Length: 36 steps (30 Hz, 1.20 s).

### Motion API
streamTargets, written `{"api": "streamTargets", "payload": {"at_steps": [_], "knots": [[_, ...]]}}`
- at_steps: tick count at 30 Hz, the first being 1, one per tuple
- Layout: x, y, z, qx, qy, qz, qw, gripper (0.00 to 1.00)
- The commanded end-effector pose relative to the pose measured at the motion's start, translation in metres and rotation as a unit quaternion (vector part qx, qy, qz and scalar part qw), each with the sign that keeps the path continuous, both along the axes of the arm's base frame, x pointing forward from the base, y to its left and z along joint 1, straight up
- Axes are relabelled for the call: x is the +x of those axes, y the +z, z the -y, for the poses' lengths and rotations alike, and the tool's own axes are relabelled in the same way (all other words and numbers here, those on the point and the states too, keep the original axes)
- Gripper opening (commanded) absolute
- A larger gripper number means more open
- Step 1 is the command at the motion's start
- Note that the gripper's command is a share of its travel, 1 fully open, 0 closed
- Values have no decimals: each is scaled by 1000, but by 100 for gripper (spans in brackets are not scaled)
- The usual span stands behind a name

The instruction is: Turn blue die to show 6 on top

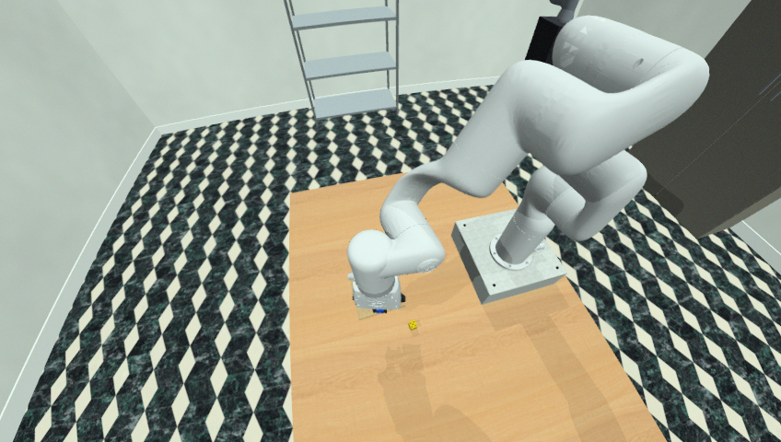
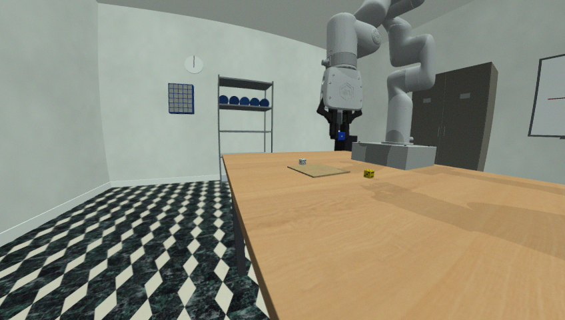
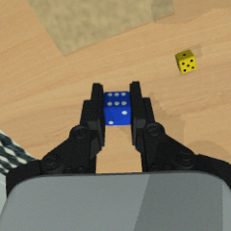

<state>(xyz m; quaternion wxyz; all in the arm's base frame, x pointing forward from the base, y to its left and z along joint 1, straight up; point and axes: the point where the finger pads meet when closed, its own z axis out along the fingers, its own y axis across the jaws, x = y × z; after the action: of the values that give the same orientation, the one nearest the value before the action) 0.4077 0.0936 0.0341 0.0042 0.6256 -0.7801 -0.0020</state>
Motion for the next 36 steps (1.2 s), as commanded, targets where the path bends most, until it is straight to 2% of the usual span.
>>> {"api": "streamTargets", "payload": {"at_steps": [1, 6, 11, 12, 15, 17, 21, 22, 23, 30, 32, 33, 35, 36], "knots": [[3, 1, 7, 1, 87, 1, 996, 15], [5, 1, 13, 2, 148, 1, 989, 15], [6, 1, 19, 2, 222, 1, 975, 15], [7, 0, 22, 2, 251, 1, 968, 15], [7, 0, 23, 2, 258, 1, 966, 15], [9, 0, 29, 3, 318, 1, 948, 15], [9, 0, 33, 3, 359, 1, 933, 15], [10, 0, 35, 3, 384, 1, 923, 15], [10, 0, 36, 3, 391, 1, 920, 15], [12, 0, 47, 4, 495, 1, 869, 15], [12, 0, 47, 4, 495, 1, 869, 15], [12, 0, 48, 4, 506, 1, 862, 15], [13, -1, 53, 5, 554, 1, 832, 15], [13, -1, 53, 5, 556, 1, 831, 15]]}}
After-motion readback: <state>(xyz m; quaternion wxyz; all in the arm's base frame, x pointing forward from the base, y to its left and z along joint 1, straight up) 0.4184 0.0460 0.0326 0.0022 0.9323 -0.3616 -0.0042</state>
